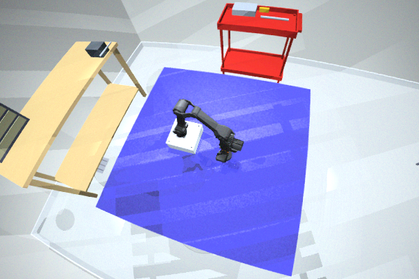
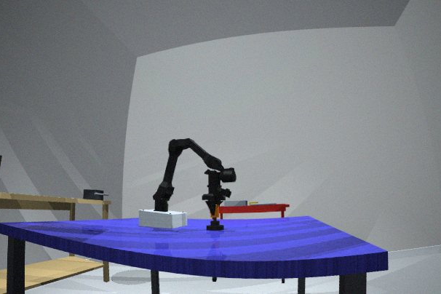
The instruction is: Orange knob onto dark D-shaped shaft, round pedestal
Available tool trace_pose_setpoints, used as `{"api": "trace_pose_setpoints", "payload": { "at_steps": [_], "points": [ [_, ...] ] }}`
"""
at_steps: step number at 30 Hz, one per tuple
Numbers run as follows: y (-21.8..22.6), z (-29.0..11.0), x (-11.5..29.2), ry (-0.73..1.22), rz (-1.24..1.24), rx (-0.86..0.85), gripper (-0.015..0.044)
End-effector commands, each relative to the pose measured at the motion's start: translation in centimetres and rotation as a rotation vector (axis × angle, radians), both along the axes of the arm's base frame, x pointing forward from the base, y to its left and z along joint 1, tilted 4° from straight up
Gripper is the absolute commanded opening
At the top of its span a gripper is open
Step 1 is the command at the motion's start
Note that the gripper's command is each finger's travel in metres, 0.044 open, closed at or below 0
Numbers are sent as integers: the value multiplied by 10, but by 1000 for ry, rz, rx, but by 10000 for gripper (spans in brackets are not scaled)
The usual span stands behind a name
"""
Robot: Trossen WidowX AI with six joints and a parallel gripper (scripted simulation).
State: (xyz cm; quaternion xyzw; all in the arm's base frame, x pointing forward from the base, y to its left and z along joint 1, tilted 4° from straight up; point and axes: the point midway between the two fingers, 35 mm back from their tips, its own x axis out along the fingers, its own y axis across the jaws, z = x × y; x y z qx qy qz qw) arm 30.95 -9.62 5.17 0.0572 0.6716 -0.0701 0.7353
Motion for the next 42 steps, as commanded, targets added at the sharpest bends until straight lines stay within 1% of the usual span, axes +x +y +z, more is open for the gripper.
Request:
{"api": "trace_pose_setpoints", "payload": {
  "at_steps": [1, 13, 20, 42],
  "points": [
    [0, 0, 0, -2, -1, 2, 0],
    [-1, 5, 1, -2, 7, 1, 0],
    [0, 3, 1, 4, 207, -17, 0],
    [-1, 0, 1, 4, 207, -17, 0]
  ]
}}
